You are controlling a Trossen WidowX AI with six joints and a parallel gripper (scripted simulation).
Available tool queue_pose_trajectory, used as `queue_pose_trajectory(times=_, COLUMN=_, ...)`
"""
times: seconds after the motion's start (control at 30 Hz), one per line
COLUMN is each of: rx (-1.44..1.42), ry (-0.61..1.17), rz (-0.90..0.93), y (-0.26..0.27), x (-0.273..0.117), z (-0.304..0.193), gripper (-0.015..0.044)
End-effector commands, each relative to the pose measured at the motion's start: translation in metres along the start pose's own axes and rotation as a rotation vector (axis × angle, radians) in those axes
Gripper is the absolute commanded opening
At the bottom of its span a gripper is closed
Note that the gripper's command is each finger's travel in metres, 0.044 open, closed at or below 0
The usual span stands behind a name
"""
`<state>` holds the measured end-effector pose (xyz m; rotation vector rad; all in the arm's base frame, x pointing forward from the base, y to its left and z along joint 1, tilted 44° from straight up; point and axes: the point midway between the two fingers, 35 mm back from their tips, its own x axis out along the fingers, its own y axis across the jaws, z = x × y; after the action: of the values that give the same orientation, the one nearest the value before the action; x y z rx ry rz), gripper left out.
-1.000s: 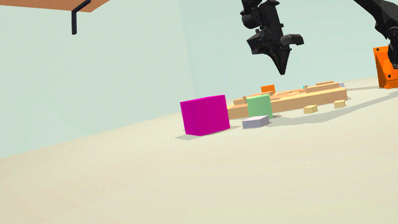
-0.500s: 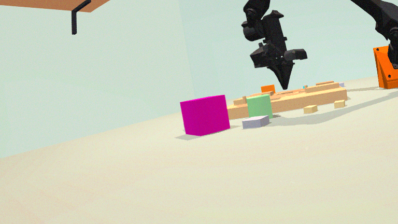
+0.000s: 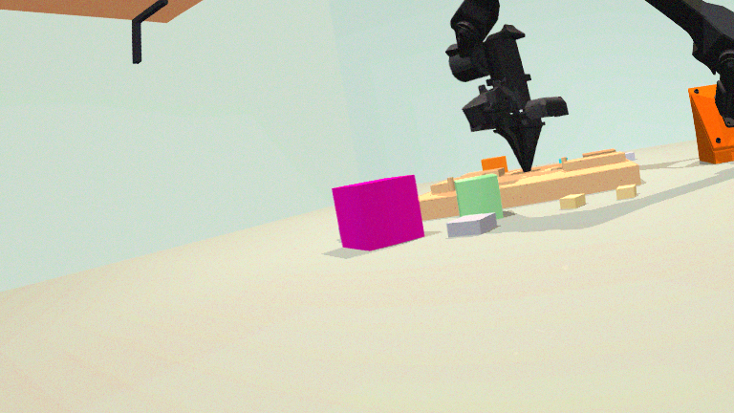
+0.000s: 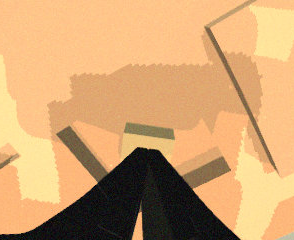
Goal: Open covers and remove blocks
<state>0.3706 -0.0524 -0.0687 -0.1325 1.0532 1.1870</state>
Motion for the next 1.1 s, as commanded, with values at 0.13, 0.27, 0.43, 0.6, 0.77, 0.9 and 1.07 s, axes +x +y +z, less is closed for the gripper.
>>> queue_pose_trajectory(times=0.13, rx=0.004, ry=-0.004, rz=0.002, y=0.0003, x=0.0043, z=0.0043, gripper=0.0)
queue_pose_trajectory(times=0.27, rx=0.004, ry=-0.004, rz=0.002, y=0.0004, x=0.0046, z=0.0046, gripper=0.0)
queue_pose_trajectory(times=0.43, rx=0.004, ry=-0.004, rz=0.002, y=0.0004, x=0.0046, z=0.0046, gripper=0.0)
queue_pose_trajectory(times=0.6, rx=0.004, ry=-0.004, rz=0.002, y=0.0004, x=0.0046, z=0.0046, gripper=0.0)
queue_pose_trajectory(times=0.77, rx=0.004, ry=-0.004, rz=0.002, y=0.0004, x=0.0046, z=0.0046, gripper=0.0)
queue_pose_trajectory(times=0.9, rx=0.004, ry=-0.004, rz=0.002, y=0.0004, x=0.0046, z=0.0046, gripper=0.0)
queue_pose_trajectory(times=1.07, rx=0.004, ry=-0.004, rz=0.002, y=0.0003, x=0.0046, z=0.0046, gripper=0.0)
